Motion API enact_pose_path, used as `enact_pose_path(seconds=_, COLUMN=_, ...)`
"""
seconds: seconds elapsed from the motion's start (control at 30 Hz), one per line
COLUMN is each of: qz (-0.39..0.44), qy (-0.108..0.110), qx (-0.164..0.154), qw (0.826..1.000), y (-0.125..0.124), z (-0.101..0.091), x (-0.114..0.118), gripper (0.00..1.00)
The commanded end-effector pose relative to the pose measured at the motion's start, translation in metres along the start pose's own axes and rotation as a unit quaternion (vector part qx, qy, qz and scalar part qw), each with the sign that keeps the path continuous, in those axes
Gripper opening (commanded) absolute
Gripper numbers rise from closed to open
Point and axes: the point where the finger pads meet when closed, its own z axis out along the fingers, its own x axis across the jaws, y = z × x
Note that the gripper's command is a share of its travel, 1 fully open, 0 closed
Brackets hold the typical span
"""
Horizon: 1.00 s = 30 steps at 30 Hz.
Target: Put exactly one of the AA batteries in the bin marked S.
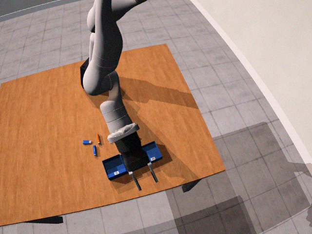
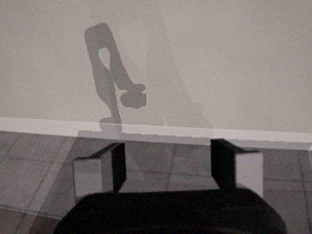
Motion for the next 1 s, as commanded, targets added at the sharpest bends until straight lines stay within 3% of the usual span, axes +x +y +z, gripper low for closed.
enact_pose_path(seconds=0.0, qz=0.0, qy=0.0, qx=0.001, qw=1.0, y=-0.001, z=0.0, x=0.0, gripper=1.0)
enact_pose_path(seconds=0.53, qz=0.0, qy=0.0, qx=0.001, qw=1.0, y=-0.001, z=0.0, x=0.0, gripper=1.0)
enact_pose_path(seconds=0.57, qz=0.0, qy=0.0, qx=0.001, qw=1.0, y=0.005, z=0.005, x=0.0, gripper=0.31)
enact_pose_path(seconds=0.67, qz=0.0, qy=0.0, qx=0.001, qw=1.0, y=0.009, z=0.008, x=0.001, gripper=0.31)
enact_pose_path(seconds=0.7, qz=-0.023, qy=-0.011, qx=0.0, qw=1.0, y=0.014, z=0.001, x=0.002, gripper=0.31)
enact_pose_path(seconds=0.8, qz=-0.079, qy=-0.058, qx=-0.012, qw=0.995, y=0.011, z=0.001, x=-0.023, gripper=0.31)
enact_pose_path(seconds=0.87, qz=-0.088, qy=-0.065, qx=-0.014, qw=0.994, y=0.011, z=0.0, x=-0.039, gripper=0.31)
enact_pose_path(seconds=0.93, qz=-0.128, qy=-0.093, qx=-0.023, qw=0.987, y=0.015, z=-0.004, x=-0.055, gripper=0.31)
enact_pose_path(seconds=0.97, qz=-0.13, qy=-0.094, qx=-0.023, qw=0.987, y=0.016, z=-0.005, x=-0.059, gripper=0.31)
